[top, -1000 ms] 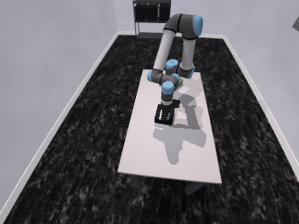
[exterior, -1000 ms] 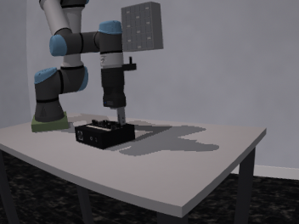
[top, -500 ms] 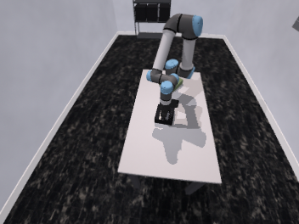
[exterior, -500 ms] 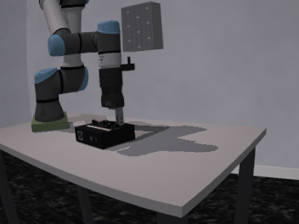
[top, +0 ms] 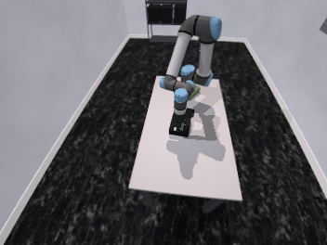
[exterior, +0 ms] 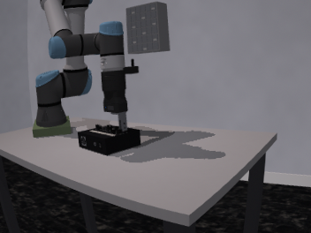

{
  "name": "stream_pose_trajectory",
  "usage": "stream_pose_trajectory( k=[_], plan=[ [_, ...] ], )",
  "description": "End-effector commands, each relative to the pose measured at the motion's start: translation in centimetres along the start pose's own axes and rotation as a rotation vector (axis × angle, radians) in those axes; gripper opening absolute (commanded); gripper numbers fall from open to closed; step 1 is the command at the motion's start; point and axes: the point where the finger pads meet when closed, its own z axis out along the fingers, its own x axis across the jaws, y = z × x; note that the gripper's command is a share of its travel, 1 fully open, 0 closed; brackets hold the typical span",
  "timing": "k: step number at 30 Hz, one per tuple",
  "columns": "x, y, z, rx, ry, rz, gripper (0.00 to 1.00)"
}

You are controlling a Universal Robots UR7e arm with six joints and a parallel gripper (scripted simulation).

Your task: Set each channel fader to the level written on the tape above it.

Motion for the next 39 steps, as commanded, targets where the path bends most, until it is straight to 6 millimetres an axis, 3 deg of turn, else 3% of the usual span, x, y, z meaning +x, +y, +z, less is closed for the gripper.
stream_pose_trajectory(
  k=[1, 39],
  plan=[
    [0.04, 0.30, -0.05, -0.002, 0.001, 0.000, 0.00],
    [0.04, 0.83, -0.05, -0.002, 0.001, 0.000, 0.00]
  ],
)
